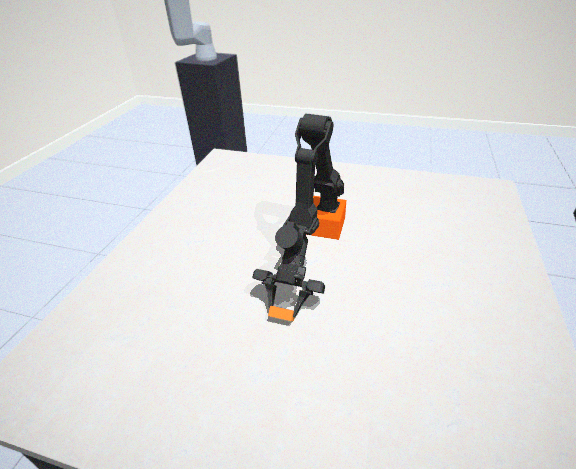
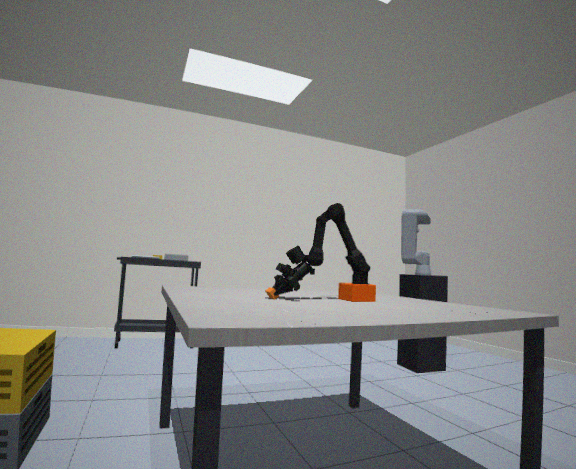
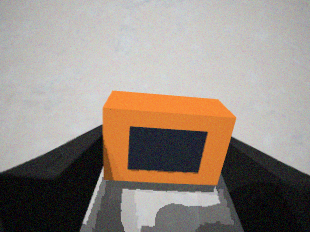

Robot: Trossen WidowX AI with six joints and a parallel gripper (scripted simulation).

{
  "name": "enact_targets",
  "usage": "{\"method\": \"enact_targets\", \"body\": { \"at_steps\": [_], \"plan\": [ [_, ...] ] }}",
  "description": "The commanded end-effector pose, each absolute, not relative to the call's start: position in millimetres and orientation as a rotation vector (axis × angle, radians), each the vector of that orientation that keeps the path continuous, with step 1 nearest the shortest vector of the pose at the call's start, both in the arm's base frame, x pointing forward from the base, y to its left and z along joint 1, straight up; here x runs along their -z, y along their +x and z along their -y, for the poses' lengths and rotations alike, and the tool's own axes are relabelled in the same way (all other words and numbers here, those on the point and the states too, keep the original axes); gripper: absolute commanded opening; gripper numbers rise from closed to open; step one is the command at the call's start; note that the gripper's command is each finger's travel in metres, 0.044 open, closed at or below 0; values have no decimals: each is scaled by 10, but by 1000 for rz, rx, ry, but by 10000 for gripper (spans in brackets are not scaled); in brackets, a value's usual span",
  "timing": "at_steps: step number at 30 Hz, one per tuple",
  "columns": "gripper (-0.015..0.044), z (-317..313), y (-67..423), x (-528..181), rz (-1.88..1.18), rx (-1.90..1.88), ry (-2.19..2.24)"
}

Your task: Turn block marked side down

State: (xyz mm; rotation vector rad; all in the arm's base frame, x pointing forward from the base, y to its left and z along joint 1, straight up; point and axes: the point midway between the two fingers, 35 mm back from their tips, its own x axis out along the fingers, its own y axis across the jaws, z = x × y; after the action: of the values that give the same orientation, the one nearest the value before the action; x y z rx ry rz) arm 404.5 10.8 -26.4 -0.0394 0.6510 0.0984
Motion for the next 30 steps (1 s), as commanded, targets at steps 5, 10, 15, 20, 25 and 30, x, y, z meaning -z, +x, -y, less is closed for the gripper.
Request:
{"method": "enact_targets", "body": {
  "at_steps": [5, 10, 15, 20, 25, 30],
  "plan": [
    [0, -113, 3974, 369, -567, -103, -27],
    [0, -112, 3929, 369, -496, -105, -24],
    [0, -113, 3865, 346, -426, -106, -22],
    [0, -114, 3797, 307, -365, -108, -20],
    [0, -113, 3791, 271, -339, -109, -24],
    [0, -113, 3791, 271, -339, -109, -24]
  ]
}}
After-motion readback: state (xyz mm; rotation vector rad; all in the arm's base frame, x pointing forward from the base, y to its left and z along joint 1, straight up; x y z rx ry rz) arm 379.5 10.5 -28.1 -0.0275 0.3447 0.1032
